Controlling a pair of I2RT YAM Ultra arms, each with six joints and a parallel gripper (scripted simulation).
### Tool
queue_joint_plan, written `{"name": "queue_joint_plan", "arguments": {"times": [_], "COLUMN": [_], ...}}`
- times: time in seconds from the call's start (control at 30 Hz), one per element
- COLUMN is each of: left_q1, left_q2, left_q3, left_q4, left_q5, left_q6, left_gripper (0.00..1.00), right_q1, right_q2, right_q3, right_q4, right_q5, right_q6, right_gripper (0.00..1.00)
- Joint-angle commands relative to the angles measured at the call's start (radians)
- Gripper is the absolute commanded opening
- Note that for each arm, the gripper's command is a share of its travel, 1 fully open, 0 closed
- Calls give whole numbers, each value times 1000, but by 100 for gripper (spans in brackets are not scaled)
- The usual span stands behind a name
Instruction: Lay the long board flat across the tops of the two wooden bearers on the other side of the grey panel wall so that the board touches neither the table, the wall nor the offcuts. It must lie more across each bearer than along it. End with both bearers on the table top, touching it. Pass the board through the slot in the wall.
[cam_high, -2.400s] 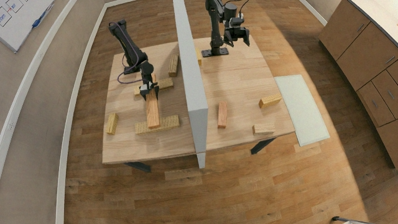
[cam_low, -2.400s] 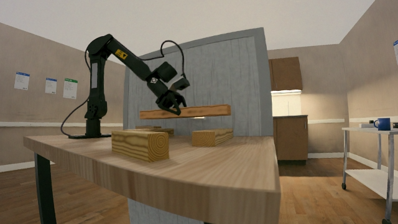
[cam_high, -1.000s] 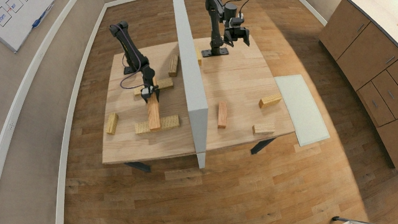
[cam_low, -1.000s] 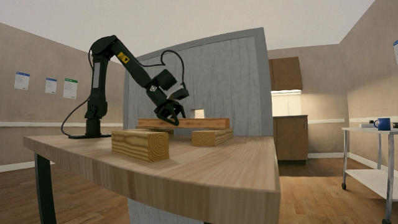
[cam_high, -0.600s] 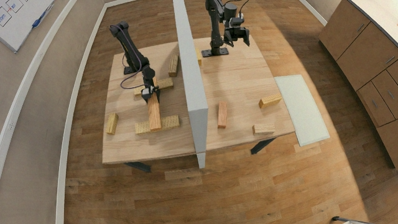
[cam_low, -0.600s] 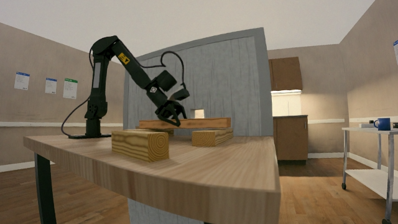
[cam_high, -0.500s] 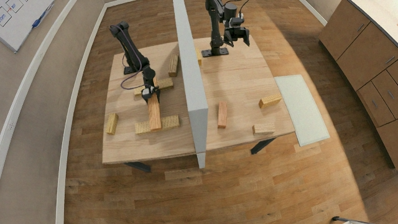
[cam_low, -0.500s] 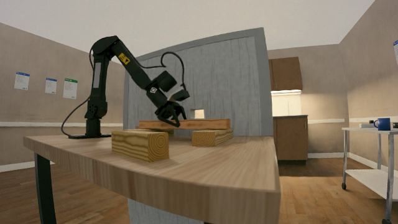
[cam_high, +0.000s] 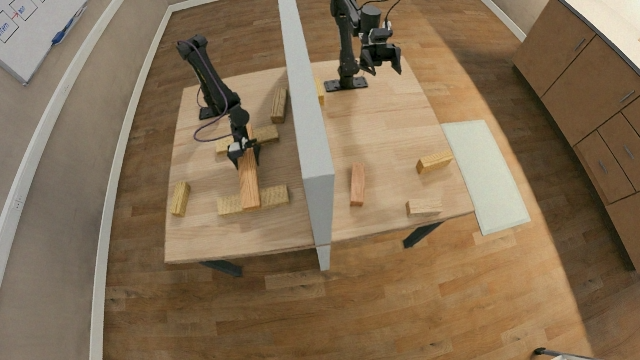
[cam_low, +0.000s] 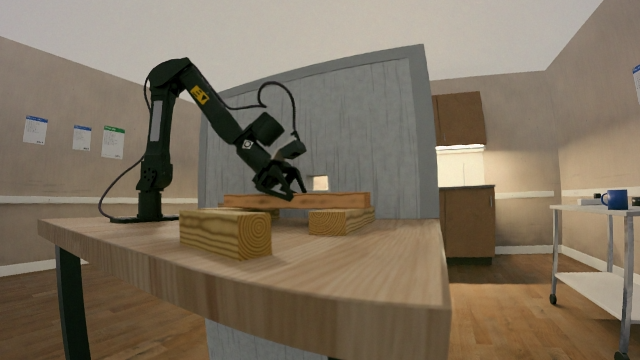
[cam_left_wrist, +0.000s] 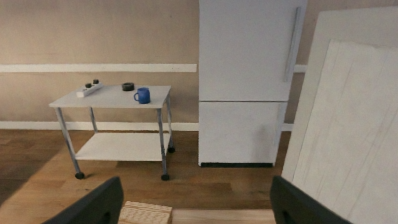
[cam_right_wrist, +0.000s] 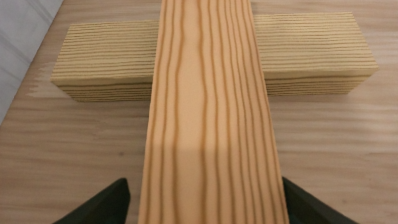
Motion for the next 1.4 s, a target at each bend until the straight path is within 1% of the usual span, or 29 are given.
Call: {"name": "queue_joint_plan", "arguments": {"times": [0.0, 0.17, 0.2, 0.27, 0.4, 0.43, 0.47, 0.53, 0.57, 0.7, 0.77, 0.8, 0.83, 0.87, 0.9, 0.97, 1.0, 1.03, 1.07, 1.17, 1.23, 1.33, 1.37], "left_q1": [-3, -3, -3, -3, -3, -3, -3, -3, -3, -3, -3, -3, -3, -3, -3, -3, -3, -3, -3, -3, -3, -3, -3], "left_q2": [-6, -6, -6, -6, -6, -6, -6, -6, -6, -6, -6, -6, -6, -6, -6, -6, -6, -6, -6, -6, -6, -6, -6], "left_q3": [49, 49, 49, 49, 49, 49, 49, 49, 49, 49, 49, 49, 49, 49, 49, 49, 49, 49, 49, 49, 49, 49, 49], "left_q4": [11, 11, 11, 11, 11, 11, 11, 11, 11, 11, 11, 11, 11, 11, 11, 11, 11, 11, 11, 11, 11, 11, 11], "left_q5": [4, 4, 4, 4, 4, 4, 4, 4, 4, 4, 4, 4, 4, 4, 4, 4, 4, 4, 4, 4, 4, 4, 4], "left_q6": [-6, -6, -6, -6, -6, -6, -6, -6, -6, -6, -6, -6, -6, -6, -6, -6, -6, -6, -6, -6, -6, -6, -6], "left_gripper": [78, 78, 78, 78, 78, 78, 78, 78, 78, 78, 78, 78, 78, 78, 78, 78, 78, 78, 78, 78, 78, 78, 78], "right_q1": [10, 10, 18, 19, 20, 24, 24, 22, 33, 55, 66, 73, 78, 83, 85, 85, 93, 96, 93, 72, 92, 91, 97], "right_q2": [-15, -23, -39, -48, -54, -65, -59, -61, -94, -169, -200, -222, -238, -251, -257, -257, -289, -301, -295, -299, -298, -256, -265], "right_q3": [12, 12, -24, 2, -1, -12, -28, 2, -37, -17, -50, -31, -36, -56, -44, -44, -53, -64, -56, -4, -4, -13, -15], "right_q4": [19, 0, -19, -32, -22, -47, -32, -33, -86, -153, -189, -210, -230, -240, -214, -214, -269, -282, -243, -245, -244, -242, -242], "right_q5": [12, 12, 17, 20, 19, 24, 20, 20, 34, 52, 62, 67, 72, 74, 66, 66, 78, 81, 70, 69, 69, 72, 73], "right_q6": [2, 2, 12, 15, 15, 19, 15, 16, 27, 46, 54, 59, 64, 66, 61, 61, 72, 74, 65, 66, 67, 68, 70], "right_gripper": [78, 78, 78, 78, 78, 78, 78, 78, 78, 78, 78, 78, 78, 78, 78, 78, 78, 78, 78, 78, 78, 78, 78]}}
